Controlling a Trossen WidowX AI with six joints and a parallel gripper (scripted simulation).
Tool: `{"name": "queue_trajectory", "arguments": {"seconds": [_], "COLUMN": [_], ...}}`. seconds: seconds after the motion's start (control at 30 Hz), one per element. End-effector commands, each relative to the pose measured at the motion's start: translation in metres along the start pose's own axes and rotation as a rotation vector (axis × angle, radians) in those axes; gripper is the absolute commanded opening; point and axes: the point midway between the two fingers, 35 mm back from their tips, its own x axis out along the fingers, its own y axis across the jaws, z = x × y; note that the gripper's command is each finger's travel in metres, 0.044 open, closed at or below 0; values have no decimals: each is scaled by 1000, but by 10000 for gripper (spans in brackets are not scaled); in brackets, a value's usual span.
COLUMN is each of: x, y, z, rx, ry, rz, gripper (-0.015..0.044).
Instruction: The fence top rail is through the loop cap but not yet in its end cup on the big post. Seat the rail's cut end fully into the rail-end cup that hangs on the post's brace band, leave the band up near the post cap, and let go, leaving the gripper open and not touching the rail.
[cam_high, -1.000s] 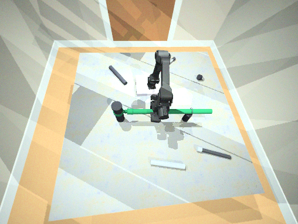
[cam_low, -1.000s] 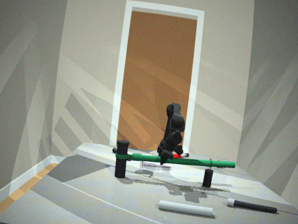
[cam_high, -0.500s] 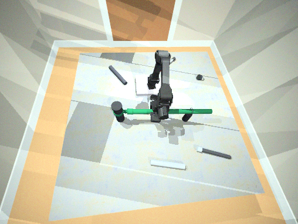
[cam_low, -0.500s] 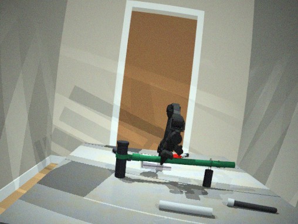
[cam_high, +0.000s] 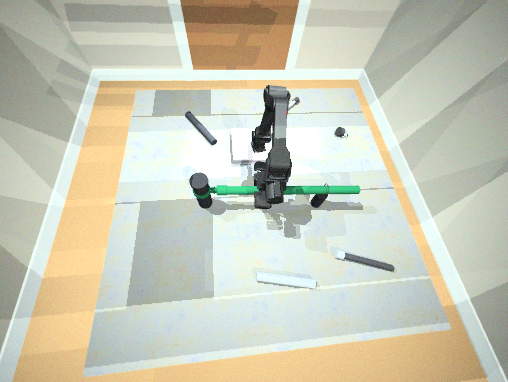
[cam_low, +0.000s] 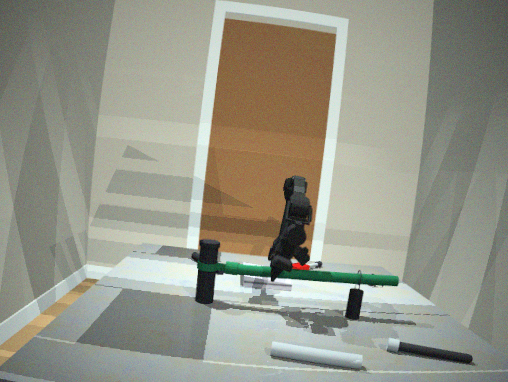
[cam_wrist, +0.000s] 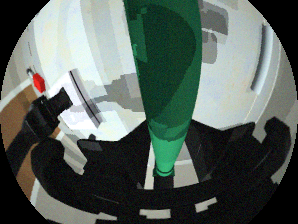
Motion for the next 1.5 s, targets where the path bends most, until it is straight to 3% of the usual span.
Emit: {"name": "queue_trajectory", "arguments": {"seconds": [0.0,1.17,1.47], "x": [0,5,5], "y": [0,0,0], "z": [-6,-21,-21], "rx": [1,0,0], "ry": [10,0,0], "rz": [-3,0,0], "gripper": [0,0,236]}}
